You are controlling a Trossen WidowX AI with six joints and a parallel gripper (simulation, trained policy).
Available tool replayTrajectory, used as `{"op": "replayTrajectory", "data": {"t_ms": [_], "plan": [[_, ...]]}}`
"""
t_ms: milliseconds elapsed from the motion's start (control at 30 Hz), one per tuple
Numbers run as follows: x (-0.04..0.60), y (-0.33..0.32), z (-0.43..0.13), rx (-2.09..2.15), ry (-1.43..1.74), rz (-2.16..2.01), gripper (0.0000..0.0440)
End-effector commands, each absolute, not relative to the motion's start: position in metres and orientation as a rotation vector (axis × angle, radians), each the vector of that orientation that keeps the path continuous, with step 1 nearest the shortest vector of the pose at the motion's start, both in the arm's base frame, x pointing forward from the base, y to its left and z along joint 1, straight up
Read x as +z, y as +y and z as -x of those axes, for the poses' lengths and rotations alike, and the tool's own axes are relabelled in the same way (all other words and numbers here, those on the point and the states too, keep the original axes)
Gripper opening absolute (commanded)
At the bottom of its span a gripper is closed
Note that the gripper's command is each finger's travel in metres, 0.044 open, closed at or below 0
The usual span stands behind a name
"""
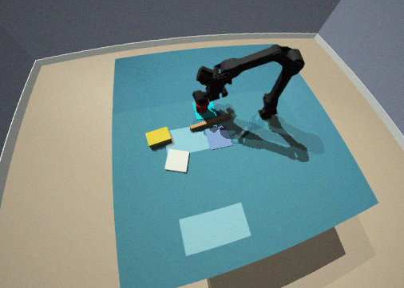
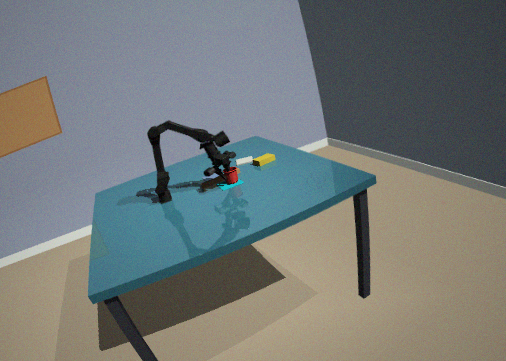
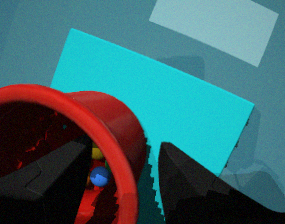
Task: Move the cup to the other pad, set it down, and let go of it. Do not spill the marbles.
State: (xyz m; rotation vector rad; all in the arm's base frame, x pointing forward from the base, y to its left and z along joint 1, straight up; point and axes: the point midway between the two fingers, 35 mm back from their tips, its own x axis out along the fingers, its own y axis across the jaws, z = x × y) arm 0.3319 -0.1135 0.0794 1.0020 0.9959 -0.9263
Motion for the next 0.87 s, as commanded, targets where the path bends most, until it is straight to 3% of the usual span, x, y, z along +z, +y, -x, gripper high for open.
{"op": "replayTrajectory", "data": {"t_ms": [0, 567, 700, 833], "plan": [[0.087, -0.114, -0.330, -0.904, 0.979, -1.010, 0.0159], [0.131, -0.119, -0.317, -0.846, 0.884, -1.042, 0.0250], [0.148, -0.123, -0.317, -0.832, 0.845, -1.044, 0.0293], [0.160, -0.128, -0.316, -0.830, 0.821, -1.048, 0.0375]]}}
